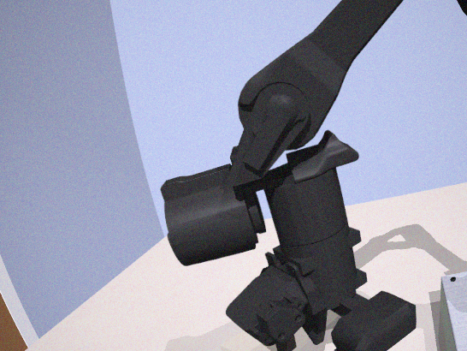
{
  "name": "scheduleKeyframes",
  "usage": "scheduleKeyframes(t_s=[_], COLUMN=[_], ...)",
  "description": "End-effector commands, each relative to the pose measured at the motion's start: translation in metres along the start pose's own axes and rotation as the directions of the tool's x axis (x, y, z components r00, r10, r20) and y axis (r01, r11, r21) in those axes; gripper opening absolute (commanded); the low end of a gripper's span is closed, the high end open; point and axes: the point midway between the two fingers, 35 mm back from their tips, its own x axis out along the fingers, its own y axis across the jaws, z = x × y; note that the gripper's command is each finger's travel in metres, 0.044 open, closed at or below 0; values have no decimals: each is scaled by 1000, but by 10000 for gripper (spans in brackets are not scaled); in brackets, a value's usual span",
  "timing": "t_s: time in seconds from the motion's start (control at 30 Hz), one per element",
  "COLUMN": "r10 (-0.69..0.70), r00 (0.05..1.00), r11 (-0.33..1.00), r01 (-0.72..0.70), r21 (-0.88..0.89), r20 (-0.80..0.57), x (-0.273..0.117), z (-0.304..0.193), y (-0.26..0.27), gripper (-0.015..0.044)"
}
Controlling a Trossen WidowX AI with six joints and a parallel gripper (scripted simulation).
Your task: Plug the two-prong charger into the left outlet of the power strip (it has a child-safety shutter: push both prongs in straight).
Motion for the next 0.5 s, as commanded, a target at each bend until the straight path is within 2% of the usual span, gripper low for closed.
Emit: scheduleKeyframes(t_s=[0.0, 0.47], r10=[6, 6], r00=[1000, 1000], r11=[1000, 1000], r01=[-6, -6], r21=[-9, -9], r20=[-1, -1], x=[4, 23], z=[0, 1], y=[1, 1], gripper=[440, 440])
